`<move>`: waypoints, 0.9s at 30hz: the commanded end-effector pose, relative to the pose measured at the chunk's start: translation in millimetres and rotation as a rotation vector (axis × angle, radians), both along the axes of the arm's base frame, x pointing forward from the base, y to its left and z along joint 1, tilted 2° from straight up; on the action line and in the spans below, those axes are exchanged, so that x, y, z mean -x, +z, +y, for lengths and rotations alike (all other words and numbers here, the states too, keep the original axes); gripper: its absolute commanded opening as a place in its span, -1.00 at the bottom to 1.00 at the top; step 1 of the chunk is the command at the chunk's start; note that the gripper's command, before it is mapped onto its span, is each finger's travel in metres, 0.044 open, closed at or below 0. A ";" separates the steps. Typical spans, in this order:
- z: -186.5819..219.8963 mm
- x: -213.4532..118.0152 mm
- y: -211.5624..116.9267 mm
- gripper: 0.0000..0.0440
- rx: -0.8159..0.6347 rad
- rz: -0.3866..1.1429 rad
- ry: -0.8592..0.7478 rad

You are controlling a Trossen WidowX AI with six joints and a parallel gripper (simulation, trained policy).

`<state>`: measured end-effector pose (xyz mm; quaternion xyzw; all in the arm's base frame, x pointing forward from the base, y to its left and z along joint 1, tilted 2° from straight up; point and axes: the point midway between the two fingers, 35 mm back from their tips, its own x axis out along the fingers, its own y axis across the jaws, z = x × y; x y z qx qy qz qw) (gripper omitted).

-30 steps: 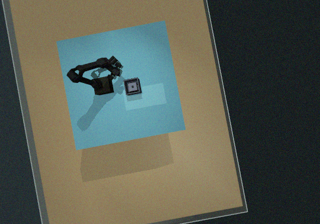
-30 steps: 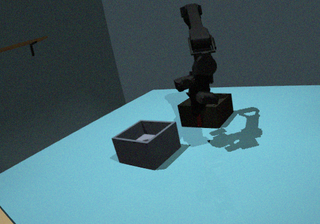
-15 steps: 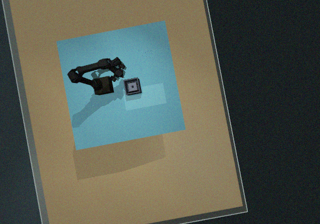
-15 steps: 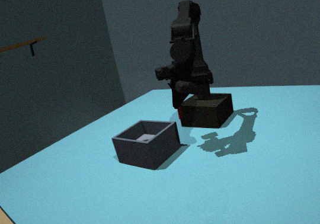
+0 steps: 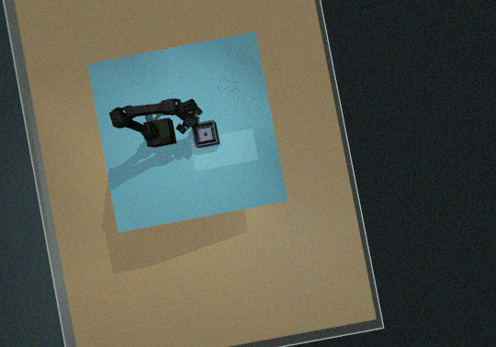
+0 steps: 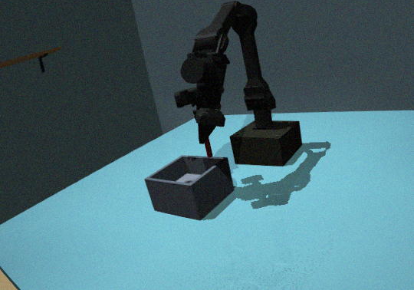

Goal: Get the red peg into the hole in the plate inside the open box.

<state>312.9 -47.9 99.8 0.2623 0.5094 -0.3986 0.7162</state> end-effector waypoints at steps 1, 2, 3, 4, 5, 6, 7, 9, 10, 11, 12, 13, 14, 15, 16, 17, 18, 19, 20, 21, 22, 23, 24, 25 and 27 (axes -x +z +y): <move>-9.4 -6.1 -3.8 -1.00 -0.009 0.002 -0.011; -13.3 -8.0 -4.7 -1.00 -0.010 0.001 -0.017; -17.1 -9.8 -5.7 -1.00 -0.012 0.000 -0.023; -20.9 -11.5 -6.8 -1.00 -0.014 -0.001 -0.029; -24.5 -13.2 -7.9 -1.00 -0.017 -0.002 -0.035; -28.1 -14.9 -9.2 -1.00 -0.019 -0.003 -0.041; -31.5 -16.4 -10.5 -1.00 -0.022 -0.003 -0.046; -37.8 -19.2 -13.6 -1.00 -0.028 -0.002 -0.056; -40.8 -20.5 -15.4 -1.00 -0.031 -0.001 -0.060; -43.5 -21.7 -17.4 -1.00 -0.035 0.000 -0.064; -46.1 -22.9 -19.5 -1.00 -0.038 0.002 -0.068; -48.4 -24.0 -21.8 -1.00 -0.042 0.003 -0.071; -50.6 -25.2 -24.3 -1.00 -0.046 0.005 -0.074; -52.6 -26.4 -27.2 -1.00 -0.049 0.007 -0.077; -54.3 -27.6 -30.4 -1.00 -0.053 0.009 -0.080; -55.9 -28.6 -33.8 -1.00 -0.057 0.011 -0.082; -57.4 -29.4 -37.4 -1.00 -0.061 0.014 -0.084; -58.7 -30.1 -41.2 -0.98 -0.064 0.018 -0.084; -60.0 -30.7 -45.3 -0.93 -0.067 0.022 -0.084; -61.2 -31.0 -49.5 -0.84 -0.070 0.027 -0.083; -62.4 -31.2 -53.7 -0.73 -0.073 0.033 -0.081; -63.7 -31.3 -57.6 -0.61 -0.074 0.040 -0.078; -64.8 -31.4 -60.9 -0.50 -0.075 0.047 -0.074; -65.8 -31.2 -64.1 -0.42 -0.076 0.057 -0.068; -69.4 -33.6 -69.2 -0.31 -0.074 0.071 -0.061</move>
